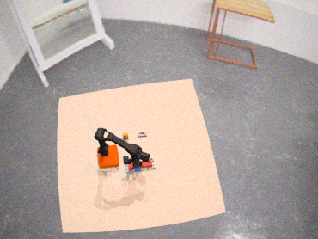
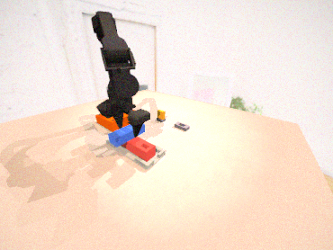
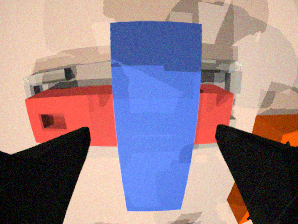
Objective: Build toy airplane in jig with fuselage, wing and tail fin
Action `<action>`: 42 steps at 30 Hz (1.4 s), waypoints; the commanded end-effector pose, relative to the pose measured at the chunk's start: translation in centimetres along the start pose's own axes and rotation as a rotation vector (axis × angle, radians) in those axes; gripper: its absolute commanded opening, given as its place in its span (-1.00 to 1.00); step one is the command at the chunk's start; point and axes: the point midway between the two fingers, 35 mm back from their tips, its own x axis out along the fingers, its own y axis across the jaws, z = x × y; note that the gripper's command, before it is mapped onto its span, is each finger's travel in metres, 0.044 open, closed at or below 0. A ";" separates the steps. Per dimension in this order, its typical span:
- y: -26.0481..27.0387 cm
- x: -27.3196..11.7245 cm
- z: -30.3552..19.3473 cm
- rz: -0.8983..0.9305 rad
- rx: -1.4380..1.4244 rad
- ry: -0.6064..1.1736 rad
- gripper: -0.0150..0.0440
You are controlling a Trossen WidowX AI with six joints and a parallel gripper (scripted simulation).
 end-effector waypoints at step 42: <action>0.5 -8.0 0.0 -0.006 -1.572 -0.002 1.00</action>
